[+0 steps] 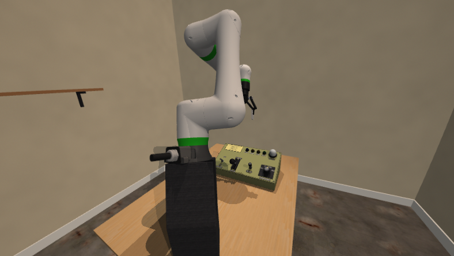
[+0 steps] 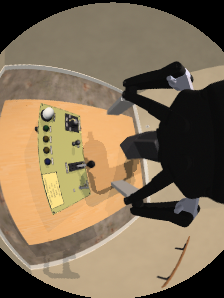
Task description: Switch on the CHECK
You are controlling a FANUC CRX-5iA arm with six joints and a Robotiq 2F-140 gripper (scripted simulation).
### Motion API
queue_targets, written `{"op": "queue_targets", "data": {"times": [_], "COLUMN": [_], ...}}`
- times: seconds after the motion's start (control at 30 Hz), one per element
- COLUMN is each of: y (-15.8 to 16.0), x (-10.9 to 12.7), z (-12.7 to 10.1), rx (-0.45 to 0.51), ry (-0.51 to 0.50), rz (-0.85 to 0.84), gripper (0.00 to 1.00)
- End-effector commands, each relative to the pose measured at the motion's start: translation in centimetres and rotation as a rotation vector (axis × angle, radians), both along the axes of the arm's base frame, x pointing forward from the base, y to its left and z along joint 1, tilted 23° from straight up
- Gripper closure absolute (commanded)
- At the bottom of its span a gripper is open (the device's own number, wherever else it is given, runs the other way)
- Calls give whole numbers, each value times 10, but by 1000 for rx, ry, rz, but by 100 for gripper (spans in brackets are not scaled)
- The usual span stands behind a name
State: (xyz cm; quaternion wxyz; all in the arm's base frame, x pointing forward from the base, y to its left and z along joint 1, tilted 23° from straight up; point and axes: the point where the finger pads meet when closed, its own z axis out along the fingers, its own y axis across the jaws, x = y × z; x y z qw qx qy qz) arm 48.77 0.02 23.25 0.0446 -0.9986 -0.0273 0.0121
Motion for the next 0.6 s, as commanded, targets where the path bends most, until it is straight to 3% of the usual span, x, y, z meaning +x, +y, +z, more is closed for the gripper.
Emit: {"op": "queue_targets", "data": {"times": [0.0, 0.03, 0.07, 0.1, 0.13, 0.2, 0.3, 0.37, 0.57], "y": [3, 3, 6, 6, 8, 8, 11, 11, 13], "x": [-8, -8, -13, -13, -18, -18, -26, -26, -32], "z": [-40, -40, -59, -59, -77, -77, -106, -106, -139], "rx": [142, 142, 206, 206, 266, 266, 369, 369, 478], "ry": [-25, -25, -44, -44, -70, -70, -141, -141, -277], "rz": [83, 83, 108, 108, 128, 128, 149, 149, 146], "gripper": [0, 0, 0, 0, 0, 0, 0, 0, 0]}}
